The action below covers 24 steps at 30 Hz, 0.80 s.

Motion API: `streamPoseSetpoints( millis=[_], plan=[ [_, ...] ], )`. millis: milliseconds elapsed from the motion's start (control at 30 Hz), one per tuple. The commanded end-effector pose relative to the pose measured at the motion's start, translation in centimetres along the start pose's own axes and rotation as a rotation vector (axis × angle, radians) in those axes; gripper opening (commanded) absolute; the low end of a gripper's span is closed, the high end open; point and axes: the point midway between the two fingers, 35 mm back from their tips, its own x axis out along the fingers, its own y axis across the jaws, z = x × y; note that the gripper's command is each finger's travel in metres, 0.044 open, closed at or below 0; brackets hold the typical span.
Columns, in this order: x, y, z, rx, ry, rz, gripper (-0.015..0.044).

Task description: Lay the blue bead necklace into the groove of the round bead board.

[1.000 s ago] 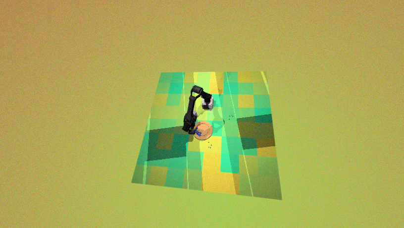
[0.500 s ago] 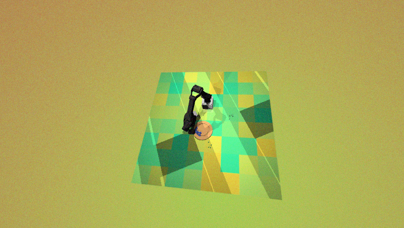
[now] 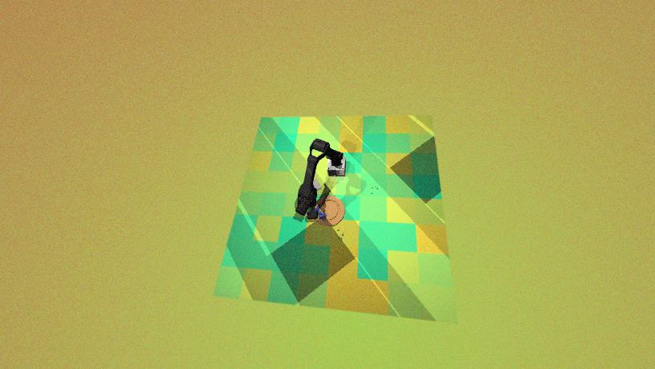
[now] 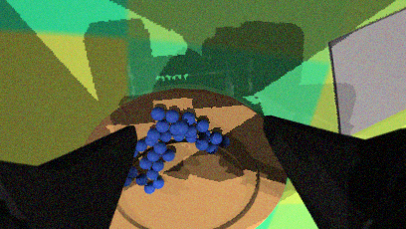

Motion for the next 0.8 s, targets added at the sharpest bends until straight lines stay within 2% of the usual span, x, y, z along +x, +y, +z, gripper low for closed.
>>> streamPoseSetpoints(
  millis=[0, 767],
  plan=[
    [-1.5, 2.6, -0.7, -0.180, -0.003, 0.010, 0.0380],
    [0.0, 2.8, -0.6, -0.182, -0.007, 0.014, 0.0380]
  ],
)
